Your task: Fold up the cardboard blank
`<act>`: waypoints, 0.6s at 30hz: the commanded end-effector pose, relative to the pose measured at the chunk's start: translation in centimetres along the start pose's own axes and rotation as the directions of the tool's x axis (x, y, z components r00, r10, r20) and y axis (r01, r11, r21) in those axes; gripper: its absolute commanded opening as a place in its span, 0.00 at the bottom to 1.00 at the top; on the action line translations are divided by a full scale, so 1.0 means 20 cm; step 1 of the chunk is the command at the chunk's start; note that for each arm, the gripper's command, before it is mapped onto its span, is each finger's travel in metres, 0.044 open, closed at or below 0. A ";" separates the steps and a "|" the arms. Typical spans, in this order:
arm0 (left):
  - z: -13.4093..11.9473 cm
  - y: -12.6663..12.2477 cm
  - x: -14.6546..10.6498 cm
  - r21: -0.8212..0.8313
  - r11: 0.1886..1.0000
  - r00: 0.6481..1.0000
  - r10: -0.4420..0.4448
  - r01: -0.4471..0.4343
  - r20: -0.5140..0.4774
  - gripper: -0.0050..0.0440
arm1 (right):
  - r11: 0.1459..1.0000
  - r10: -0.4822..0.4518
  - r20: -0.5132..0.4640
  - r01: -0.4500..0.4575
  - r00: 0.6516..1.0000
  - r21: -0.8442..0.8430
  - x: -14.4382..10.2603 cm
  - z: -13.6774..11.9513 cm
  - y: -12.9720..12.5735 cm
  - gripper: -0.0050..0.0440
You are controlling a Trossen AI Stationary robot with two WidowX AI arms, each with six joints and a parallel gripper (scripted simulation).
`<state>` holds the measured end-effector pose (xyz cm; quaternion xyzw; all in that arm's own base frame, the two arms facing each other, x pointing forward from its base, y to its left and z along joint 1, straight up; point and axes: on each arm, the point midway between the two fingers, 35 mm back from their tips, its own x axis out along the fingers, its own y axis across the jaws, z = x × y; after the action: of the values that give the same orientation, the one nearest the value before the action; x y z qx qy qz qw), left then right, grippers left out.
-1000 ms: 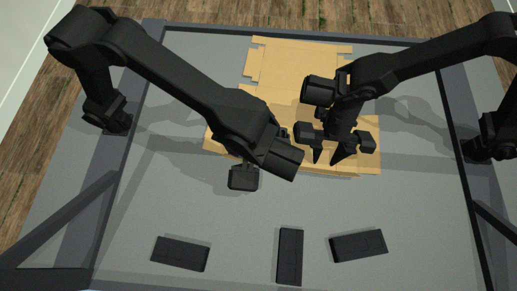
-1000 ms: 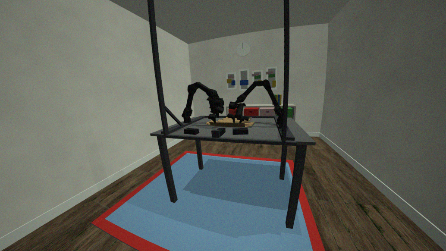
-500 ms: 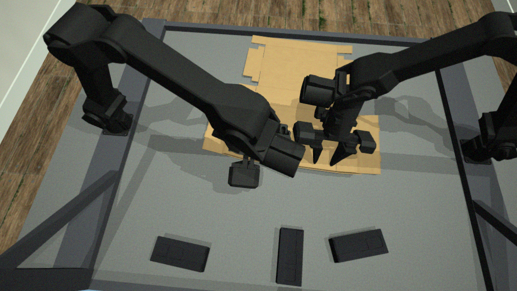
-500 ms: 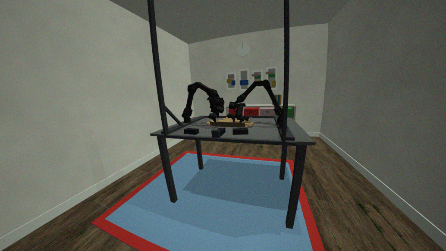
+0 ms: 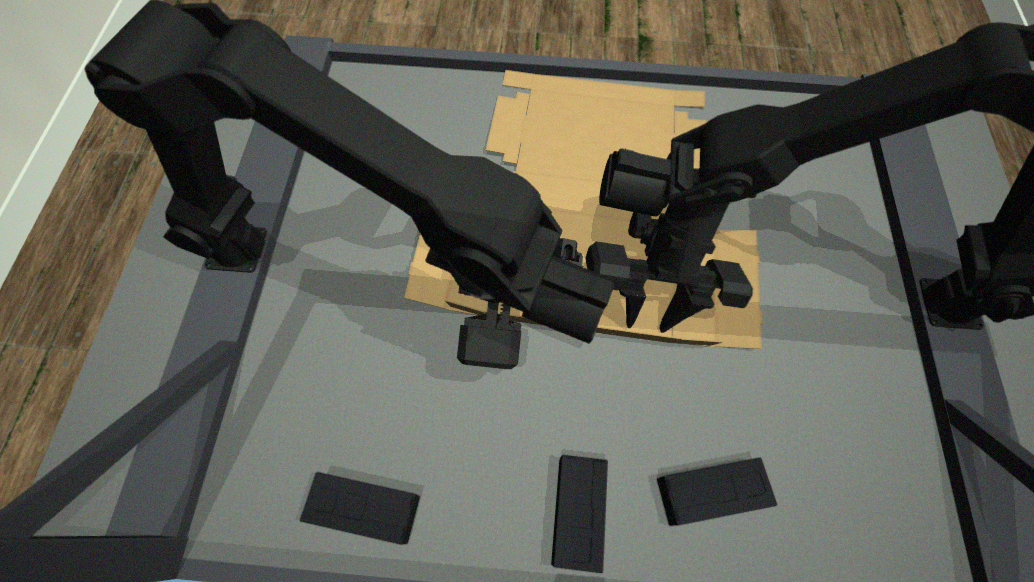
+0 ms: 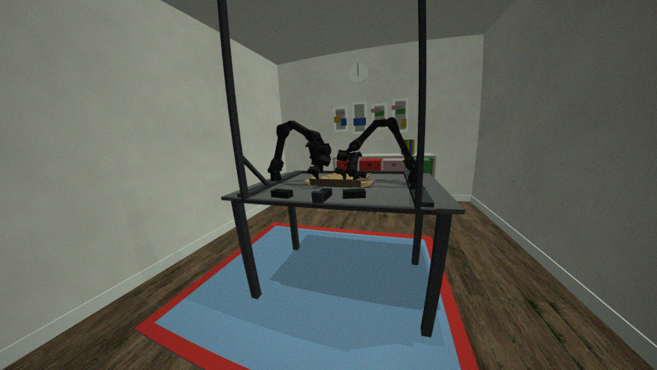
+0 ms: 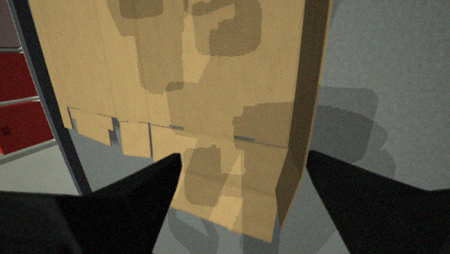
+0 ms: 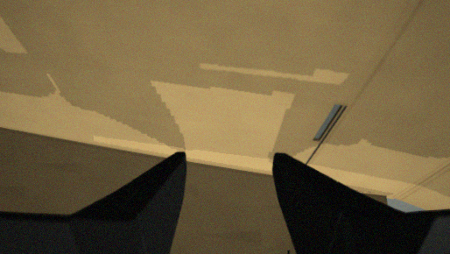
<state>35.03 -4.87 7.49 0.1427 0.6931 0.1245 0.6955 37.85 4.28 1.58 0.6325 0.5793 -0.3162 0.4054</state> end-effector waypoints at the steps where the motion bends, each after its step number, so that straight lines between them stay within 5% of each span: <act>1: 0.01 0.10 0.00 -0.029 0.999 0.999 0.031 -0.031 0.006 0.91 | 0.994 -0.104 0.062 0.101 0.993 0.049 0.15 0.13 -0.14 0.50; 18: 0.01 0.08 -0.01 -0.028 0.999 0.999 0.031 -0.031 0.006 0.91 | 0.994 -0.102 0.062 0.099 0.993 0.048 0.15 0.13 -0.15 0.50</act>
<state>35.06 -4.13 7.65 0.1415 0.6933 0.1282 0.6949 37.80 4.28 1.60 0.6341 0.5770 -0.3130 0.4086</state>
